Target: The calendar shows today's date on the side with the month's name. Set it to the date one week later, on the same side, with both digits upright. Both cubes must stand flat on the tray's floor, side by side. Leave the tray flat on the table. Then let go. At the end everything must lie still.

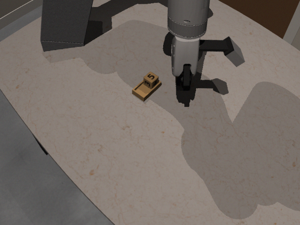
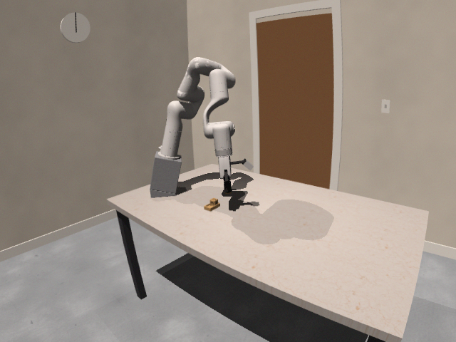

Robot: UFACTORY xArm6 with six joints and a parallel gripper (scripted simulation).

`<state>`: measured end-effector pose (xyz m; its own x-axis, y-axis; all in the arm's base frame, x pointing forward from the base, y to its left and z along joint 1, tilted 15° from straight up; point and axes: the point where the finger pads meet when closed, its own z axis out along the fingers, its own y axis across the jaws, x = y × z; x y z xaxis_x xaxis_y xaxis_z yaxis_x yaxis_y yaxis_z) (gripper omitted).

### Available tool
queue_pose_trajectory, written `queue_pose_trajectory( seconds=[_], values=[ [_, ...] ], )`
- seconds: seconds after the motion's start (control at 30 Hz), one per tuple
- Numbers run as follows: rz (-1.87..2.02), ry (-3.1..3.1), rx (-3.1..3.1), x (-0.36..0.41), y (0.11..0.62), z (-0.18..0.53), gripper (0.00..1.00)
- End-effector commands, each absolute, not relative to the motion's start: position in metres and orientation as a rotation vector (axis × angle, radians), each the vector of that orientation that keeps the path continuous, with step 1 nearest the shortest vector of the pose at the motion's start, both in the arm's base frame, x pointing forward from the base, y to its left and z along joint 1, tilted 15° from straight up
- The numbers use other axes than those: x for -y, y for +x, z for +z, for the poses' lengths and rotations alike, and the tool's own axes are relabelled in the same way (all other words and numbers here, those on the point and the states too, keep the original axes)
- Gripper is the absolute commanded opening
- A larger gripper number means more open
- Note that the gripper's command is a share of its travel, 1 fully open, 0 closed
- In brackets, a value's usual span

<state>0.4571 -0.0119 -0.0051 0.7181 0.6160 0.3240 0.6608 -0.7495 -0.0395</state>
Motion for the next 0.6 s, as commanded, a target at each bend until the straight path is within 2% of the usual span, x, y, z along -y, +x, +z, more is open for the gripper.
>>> queue_pose_trajectory(
  seconds=[0.0, 0.57],
  values=[
    [-0.344, -2.838, 0.808, 0.010, 0.475, -0.002, 0.27],
    [-0.268, -2.923, 0.161, 0.005, 0.516, 0.004, 0.27]
  ],
)
